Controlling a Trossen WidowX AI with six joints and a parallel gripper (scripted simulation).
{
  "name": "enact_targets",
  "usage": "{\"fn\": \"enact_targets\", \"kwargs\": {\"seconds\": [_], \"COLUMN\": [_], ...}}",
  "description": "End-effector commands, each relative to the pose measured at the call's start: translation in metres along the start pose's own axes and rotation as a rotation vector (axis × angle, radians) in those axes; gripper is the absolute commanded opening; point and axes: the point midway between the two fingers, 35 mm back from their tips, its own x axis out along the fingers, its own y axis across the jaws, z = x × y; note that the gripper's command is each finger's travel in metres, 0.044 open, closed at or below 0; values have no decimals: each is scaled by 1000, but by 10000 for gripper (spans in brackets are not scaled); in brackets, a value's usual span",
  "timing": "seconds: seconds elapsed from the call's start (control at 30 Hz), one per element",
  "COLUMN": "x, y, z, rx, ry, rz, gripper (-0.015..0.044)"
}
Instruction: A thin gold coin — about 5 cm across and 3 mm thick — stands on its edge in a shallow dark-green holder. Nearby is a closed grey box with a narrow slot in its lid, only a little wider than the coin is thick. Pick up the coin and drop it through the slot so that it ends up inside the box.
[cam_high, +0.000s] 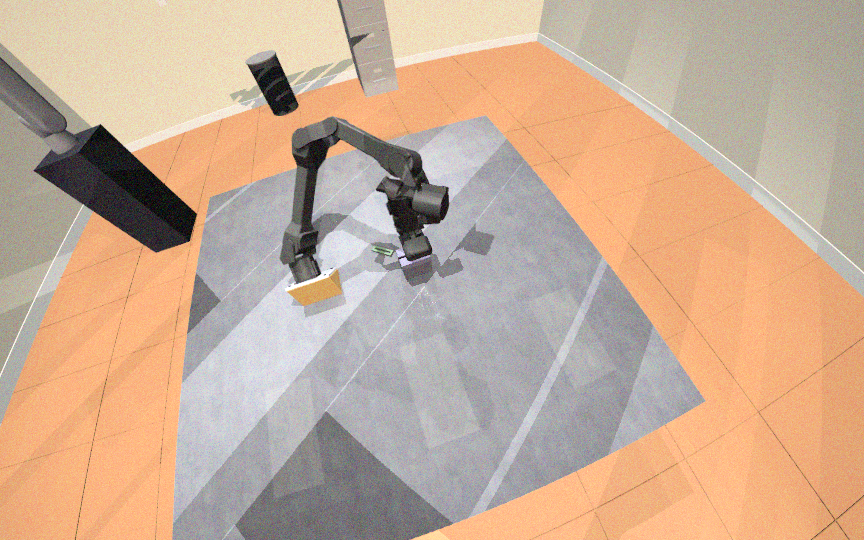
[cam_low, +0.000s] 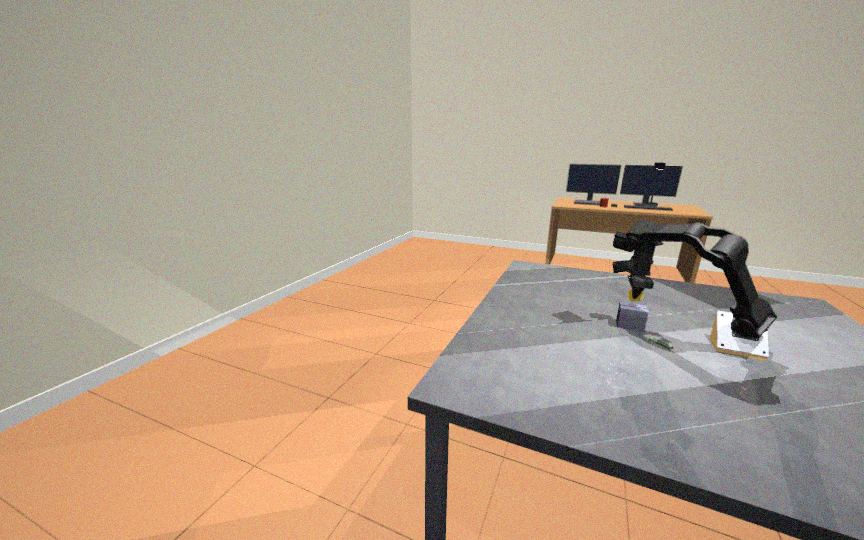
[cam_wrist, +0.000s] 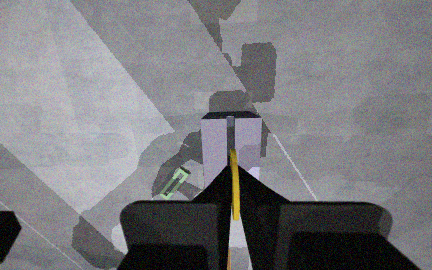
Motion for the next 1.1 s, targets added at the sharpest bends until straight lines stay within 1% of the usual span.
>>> {"fn": "enact_targets", "kwargs": {"seconds": [0.0,1.07], "x": [4,6], "y": [0,1], "z": [-4,-4], "rx": [15,16], "ry": [6,-1], "rz": [4,-1], "gripper": [0,0]}}
